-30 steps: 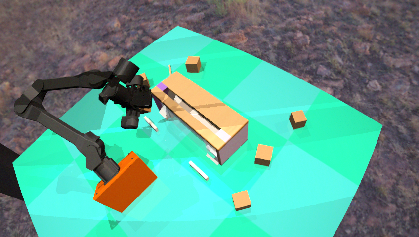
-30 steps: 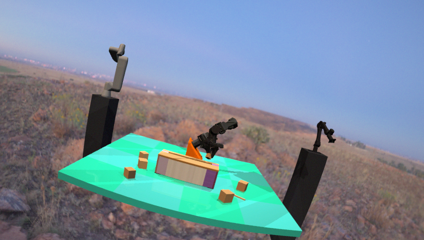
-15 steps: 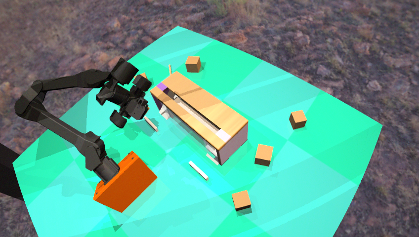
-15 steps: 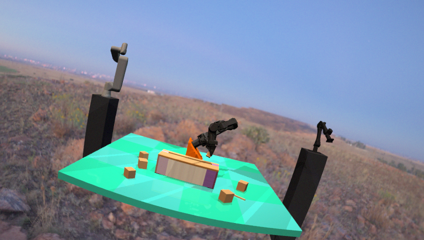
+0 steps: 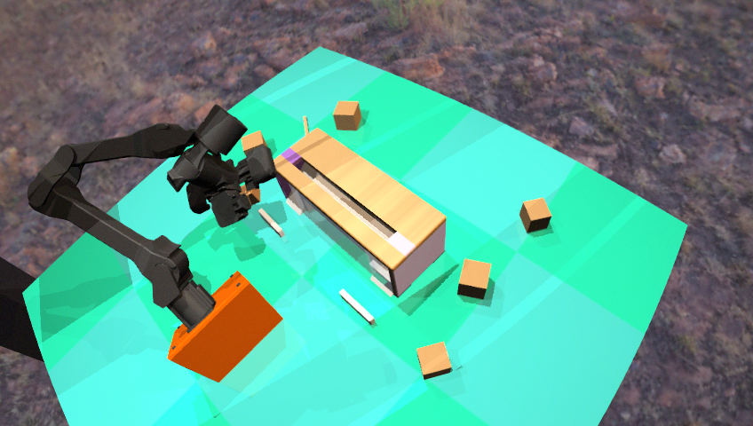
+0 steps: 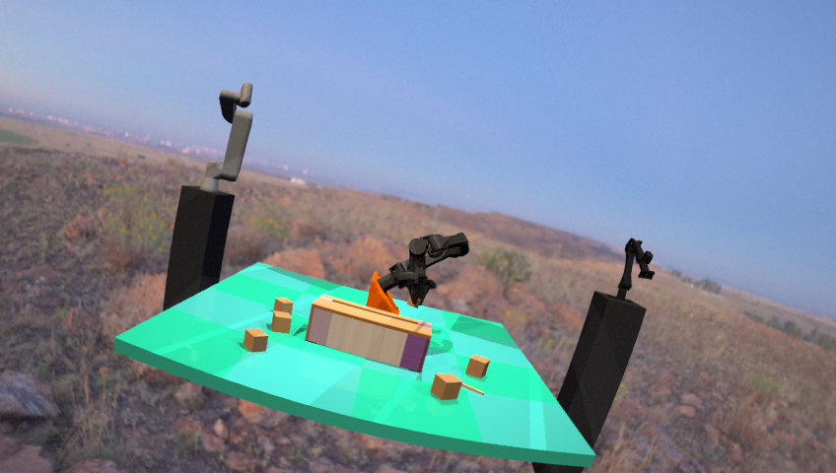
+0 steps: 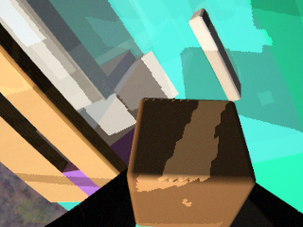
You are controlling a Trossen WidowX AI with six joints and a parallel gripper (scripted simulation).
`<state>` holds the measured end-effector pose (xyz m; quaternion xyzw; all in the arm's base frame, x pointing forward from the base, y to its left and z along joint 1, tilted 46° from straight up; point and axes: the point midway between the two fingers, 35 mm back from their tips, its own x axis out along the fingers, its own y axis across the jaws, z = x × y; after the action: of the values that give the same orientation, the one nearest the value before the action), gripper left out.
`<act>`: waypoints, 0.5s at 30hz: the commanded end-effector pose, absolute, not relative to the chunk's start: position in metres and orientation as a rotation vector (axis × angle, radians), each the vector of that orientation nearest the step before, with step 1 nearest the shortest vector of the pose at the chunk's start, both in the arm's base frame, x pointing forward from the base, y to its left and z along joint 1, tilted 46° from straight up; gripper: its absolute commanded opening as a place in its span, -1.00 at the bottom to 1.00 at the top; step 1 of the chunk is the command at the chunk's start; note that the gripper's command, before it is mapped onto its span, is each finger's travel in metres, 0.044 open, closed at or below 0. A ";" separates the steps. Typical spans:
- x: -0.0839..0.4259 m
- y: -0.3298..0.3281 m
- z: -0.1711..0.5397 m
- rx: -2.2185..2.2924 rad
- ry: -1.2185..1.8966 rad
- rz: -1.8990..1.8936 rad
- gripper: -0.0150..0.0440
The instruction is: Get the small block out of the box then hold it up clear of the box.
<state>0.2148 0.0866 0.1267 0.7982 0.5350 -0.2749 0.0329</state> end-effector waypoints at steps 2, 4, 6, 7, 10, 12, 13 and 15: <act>0.214 0.084 0.132 2.588 1.644 -0.999 -0.49; 0.214 0.083 0.133 2.645 1.640 -1.080 -0.49; 0.213 0.082 0.134 2.700 1.634 -1.163 -0.49; 0.213 0.081 0.135 2.728 1.631 -1.205 -0.49; 0.213 0.080 0.136 2.789 1.620 -1.306 -0.49; 0.213 0.080 0.136 2.793 1.620 -1.313 -0.49; 0.213 0.080 0.136 2.793 1.620 -1.313 -0.49; 0.213 0.080 0.136 2.793 1.620 -1.313 -0.49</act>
<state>0.2126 0.0798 0.1340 0.7898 0.4591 -0.3720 -0.1645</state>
